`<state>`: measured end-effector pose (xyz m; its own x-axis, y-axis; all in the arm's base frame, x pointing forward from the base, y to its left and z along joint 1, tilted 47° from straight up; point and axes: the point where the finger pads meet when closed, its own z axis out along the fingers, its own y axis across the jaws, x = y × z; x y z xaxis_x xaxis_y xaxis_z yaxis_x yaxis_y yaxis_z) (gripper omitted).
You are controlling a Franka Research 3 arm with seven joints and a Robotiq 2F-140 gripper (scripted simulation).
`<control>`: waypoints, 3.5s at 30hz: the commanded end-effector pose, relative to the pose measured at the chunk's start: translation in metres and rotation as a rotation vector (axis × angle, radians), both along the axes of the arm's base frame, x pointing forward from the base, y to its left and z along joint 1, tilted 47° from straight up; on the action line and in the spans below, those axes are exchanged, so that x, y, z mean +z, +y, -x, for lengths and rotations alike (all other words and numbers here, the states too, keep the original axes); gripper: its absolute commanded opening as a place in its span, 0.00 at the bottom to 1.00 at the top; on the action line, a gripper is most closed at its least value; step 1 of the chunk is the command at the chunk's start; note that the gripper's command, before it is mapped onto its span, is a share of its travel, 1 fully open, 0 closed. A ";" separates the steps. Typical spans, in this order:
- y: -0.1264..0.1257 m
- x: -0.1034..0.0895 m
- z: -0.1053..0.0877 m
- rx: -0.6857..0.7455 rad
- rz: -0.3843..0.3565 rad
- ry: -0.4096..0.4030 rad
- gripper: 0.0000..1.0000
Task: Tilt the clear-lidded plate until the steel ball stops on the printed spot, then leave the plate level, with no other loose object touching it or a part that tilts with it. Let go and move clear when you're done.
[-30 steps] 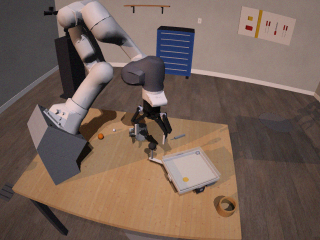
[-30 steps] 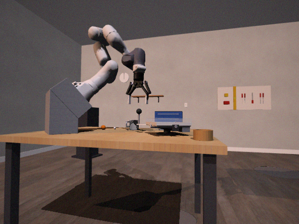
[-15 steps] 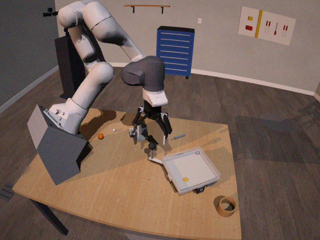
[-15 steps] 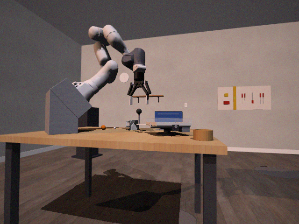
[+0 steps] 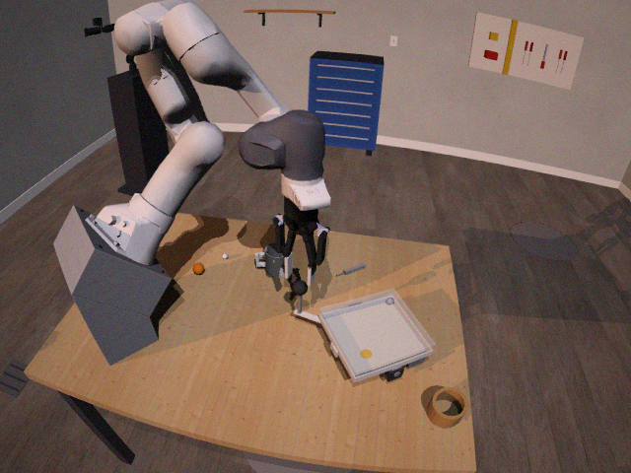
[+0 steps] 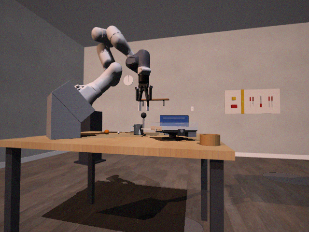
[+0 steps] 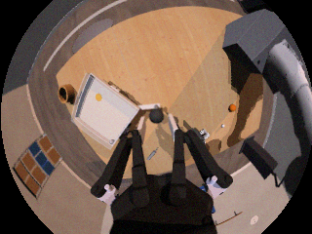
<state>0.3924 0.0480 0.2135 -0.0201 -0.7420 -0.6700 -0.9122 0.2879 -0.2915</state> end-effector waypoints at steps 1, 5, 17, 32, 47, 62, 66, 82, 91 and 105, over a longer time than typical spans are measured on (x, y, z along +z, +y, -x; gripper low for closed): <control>0.001 0.000 0.000 -0.005 -0.004 0.005 0.36; 0.001 0.000 0.000 -0.005 -0.004 0.005 0.36; 0.001 0.000 0.000 -0.005 -0.004 0.005 0.36; 0.001 0.000 0.000 -0.005 -0.004 0.005 0.36; 0.002 -0.001 -0.001 -0.004 -0.005 0.004 0.36; 0.007 -0.007 -0.004 -0.001 -0.008 0.003 0.36; 0.010 -0.009 -0.006 -0.001 -0.008 0.003 0.36; 0.017 -0.016 -0.011 -0.001 -0.008 0.003 0.36; 0.019 -0.019 -0.012 -0.001 -0.008 0.003 0.36; 0.020 -0.019 -0.013 -0.001 -0.008 0.003 0.36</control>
